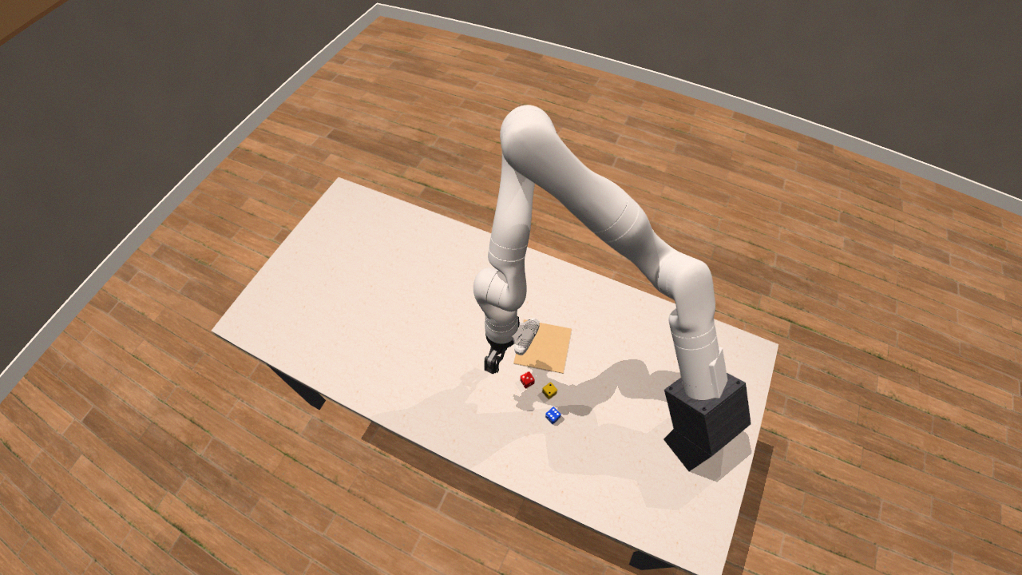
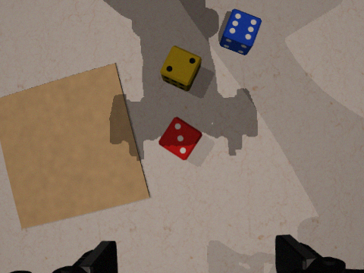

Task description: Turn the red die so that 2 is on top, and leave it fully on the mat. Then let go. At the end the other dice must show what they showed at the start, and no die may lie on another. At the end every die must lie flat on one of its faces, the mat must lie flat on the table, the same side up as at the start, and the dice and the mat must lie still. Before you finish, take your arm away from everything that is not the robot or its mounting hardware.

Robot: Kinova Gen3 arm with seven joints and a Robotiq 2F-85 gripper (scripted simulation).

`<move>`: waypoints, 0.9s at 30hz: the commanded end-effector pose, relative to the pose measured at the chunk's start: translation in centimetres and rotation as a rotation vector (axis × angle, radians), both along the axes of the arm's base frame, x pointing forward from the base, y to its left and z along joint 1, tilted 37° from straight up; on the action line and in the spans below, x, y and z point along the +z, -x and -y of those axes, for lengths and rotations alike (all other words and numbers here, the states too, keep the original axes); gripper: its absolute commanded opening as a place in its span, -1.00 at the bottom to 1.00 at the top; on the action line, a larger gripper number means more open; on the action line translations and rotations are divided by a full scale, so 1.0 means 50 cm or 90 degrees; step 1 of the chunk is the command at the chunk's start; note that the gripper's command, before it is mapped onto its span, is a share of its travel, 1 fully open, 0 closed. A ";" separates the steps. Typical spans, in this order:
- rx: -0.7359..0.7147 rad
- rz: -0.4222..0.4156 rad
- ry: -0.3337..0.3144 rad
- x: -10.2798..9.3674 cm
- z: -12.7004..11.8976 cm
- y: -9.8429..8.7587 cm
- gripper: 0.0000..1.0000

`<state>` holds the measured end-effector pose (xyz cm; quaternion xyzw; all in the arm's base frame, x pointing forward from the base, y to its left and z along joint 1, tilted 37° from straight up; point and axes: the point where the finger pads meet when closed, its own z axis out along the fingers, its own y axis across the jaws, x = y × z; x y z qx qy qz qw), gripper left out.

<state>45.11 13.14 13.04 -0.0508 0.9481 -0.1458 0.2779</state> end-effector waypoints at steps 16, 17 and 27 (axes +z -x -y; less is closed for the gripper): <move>-0.004 -0.001 0.006 -0.102 0.037 -0.062 1.00; -0.004 -0.001 0.006 -0.105 0.038 -0.064 1.00; -0.004 -0.001 0.006 -0.120 0.042 -0.074 1.00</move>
